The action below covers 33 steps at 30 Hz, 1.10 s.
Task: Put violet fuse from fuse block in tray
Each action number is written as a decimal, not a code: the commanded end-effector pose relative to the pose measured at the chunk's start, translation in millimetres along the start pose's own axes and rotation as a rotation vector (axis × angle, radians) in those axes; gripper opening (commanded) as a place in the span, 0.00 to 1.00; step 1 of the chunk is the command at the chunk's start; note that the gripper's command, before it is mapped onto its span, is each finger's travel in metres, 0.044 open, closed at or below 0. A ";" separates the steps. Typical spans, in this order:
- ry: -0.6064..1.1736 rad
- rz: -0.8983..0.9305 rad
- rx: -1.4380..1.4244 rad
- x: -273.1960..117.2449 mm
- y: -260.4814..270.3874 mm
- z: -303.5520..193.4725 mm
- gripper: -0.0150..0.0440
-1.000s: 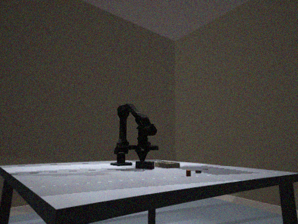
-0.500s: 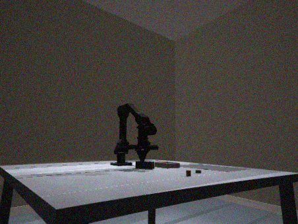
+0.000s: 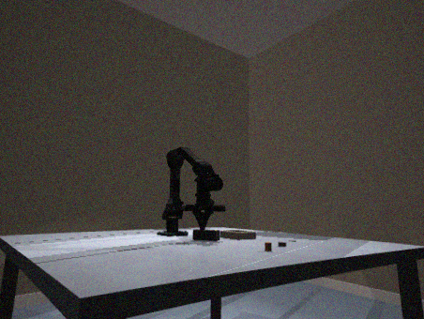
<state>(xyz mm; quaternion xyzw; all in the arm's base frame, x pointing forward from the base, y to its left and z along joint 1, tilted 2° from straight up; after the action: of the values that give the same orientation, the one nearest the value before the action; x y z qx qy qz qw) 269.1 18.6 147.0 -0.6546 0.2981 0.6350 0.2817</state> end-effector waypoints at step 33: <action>0.004 0.000 -0.002 -18.9 -0.3 -0.4 0.25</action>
<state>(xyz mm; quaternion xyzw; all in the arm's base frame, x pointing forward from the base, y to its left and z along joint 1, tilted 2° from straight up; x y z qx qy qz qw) 269.2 19.2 163.4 -0.6553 0.2972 0.6349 0.2813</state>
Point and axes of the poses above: the point midway between the two fingers, 35 mm back from their tips, its own x axis out along the fingers, its own y axis across the jaws, z = x × y, the point moved 8 cm from there along -x, back along the fingers, and after that the axes turned 8 degrees about -x, right-handed, at the moved point
